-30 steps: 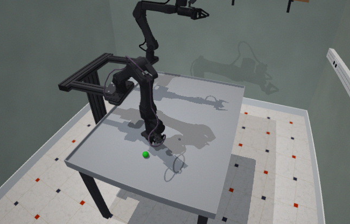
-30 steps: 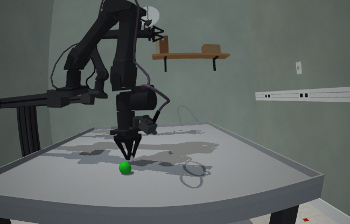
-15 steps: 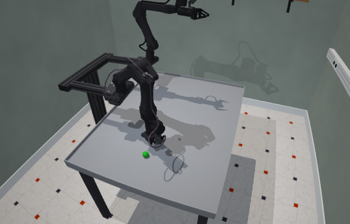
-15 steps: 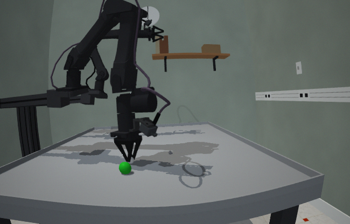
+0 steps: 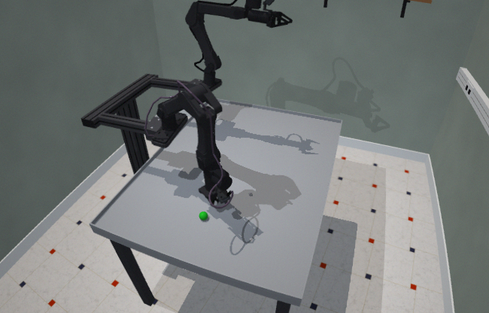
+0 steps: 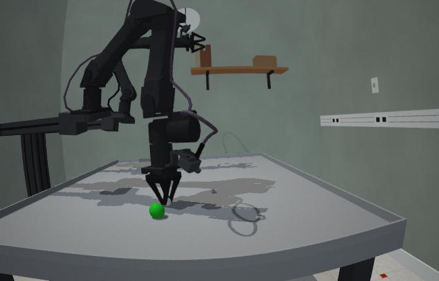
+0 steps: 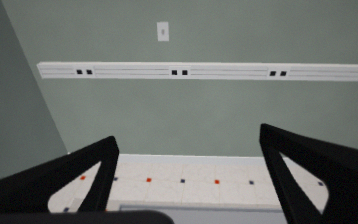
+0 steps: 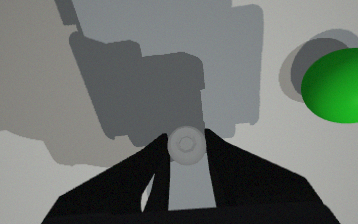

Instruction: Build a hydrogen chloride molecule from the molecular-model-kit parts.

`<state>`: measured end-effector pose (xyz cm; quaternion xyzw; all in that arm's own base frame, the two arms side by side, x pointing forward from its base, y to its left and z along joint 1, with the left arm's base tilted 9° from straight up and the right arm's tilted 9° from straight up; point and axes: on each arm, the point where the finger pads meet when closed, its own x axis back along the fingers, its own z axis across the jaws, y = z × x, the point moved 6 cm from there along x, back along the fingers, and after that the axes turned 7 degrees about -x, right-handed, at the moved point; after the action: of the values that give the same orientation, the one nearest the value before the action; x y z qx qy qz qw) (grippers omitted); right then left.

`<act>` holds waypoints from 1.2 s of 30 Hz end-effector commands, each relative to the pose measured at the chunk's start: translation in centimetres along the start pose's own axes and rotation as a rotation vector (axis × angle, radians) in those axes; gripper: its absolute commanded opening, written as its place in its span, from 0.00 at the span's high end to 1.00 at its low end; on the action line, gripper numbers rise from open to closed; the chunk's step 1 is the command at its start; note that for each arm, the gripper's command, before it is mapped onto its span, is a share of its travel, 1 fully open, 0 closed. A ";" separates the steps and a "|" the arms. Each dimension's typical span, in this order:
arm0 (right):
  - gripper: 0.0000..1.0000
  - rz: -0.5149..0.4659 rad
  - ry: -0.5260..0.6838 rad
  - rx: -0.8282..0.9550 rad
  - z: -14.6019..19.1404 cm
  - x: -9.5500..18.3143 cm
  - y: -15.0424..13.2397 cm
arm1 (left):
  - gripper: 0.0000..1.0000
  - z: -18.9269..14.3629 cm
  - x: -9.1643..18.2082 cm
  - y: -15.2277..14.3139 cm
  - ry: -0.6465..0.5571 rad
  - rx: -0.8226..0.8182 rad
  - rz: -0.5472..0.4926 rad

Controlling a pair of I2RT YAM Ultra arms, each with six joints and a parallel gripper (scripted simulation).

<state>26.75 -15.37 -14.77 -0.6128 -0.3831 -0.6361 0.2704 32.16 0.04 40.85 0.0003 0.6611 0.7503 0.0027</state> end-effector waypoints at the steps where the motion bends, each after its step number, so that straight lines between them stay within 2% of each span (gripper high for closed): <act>1: 0.74 0.003 -0.009 0.015 0.4 -0.3 0.6 | 0.00 -0.2 0.8 0.6 -0.016 -0.009 -0.011; 22: 0.74 0.001 -0.009 0.007 0.8 -0.4 2.9 | 0.00 -0.2 0.8 0.6 -0.016 -0.009 -0.011; 23: 0.61 -0.010 -0.009 0.009 0.7 -0.3 3.2 | 0.00 -0.2 0.8 0.6 -0.016 -0.009 -0.011; 26: 0.61 -0.063 -0.004 0.014 0.8 0.2 4.5 | 0.00 -0.2 0.8 0.6 -0.016 -0.009 -0.011; 36: 0.61 -0.070 -0.003 0.014 0.8 0.2 4.5 | 0.00 -0.2 0.8 0.6 -0.016 -0.009 -0.011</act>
<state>28.87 -16.51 -14.74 -0.6131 -0.3846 -0.6353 0.2693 32.16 0.04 40.85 0.0003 0.6611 0.7503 0.0027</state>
